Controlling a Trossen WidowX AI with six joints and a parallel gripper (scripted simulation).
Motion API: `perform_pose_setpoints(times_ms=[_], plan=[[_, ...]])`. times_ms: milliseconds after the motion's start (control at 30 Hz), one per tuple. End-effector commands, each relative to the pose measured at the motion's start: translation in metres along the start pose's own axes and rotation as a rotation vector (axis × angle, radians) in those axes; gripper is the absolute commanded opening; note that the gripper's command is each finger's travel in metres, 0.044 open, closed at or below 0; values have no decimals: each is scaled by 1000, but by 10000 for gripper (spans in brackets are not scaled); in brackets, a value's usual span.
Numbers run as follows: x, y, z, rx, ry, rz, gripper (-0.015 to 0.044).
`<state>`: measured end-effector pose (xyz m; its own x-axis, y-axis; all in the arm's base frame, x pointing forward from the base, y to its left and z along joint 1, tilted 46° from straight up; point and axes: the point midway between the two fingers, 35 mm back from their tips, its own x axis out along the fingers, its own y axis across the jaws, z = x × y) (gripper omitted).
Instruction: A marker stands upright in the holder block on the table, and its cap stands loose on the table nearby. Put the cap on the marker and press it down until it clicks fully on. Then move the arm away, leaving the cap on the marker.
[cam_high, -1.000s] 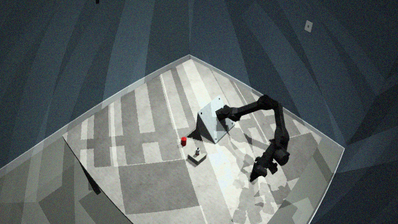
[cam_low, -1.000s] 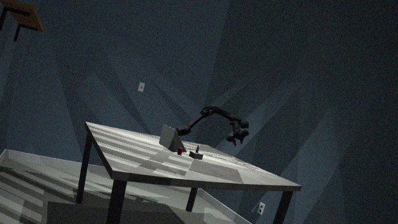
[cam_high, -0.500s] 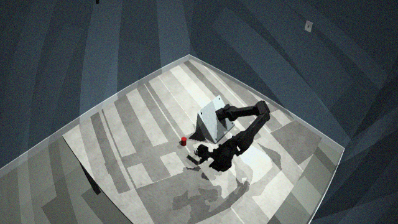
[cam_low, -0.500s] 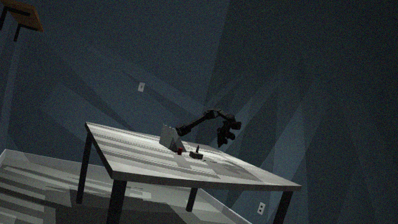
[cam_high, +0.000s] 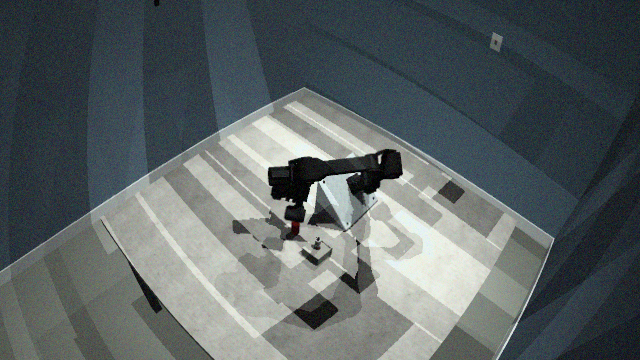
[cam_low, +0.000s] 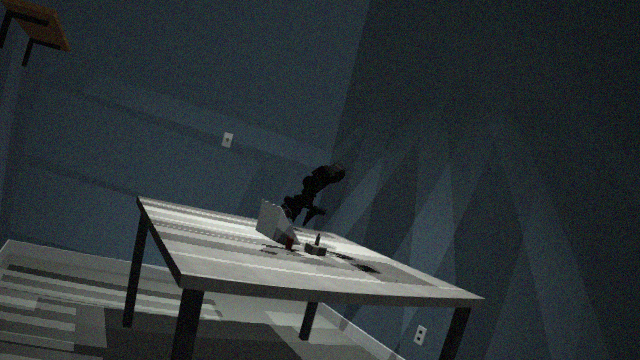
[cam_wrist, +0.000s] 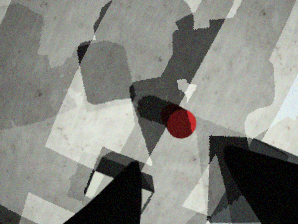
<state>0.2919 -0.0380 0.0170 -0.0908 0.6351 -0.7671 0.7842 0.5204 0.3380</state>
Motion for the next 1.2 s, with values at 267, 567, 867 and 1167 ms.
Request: perform_pose_setpoints(times_ms=[267, 567, 867, 1167], plan=[[30, -20, 0, 223, 81, 57, 251], [56, -16, 0, 222, 82, 58, 251], [67, -15, 0, 222, 82, 58, 251], [81, -14, -1, 222, 82, 58, 251]])
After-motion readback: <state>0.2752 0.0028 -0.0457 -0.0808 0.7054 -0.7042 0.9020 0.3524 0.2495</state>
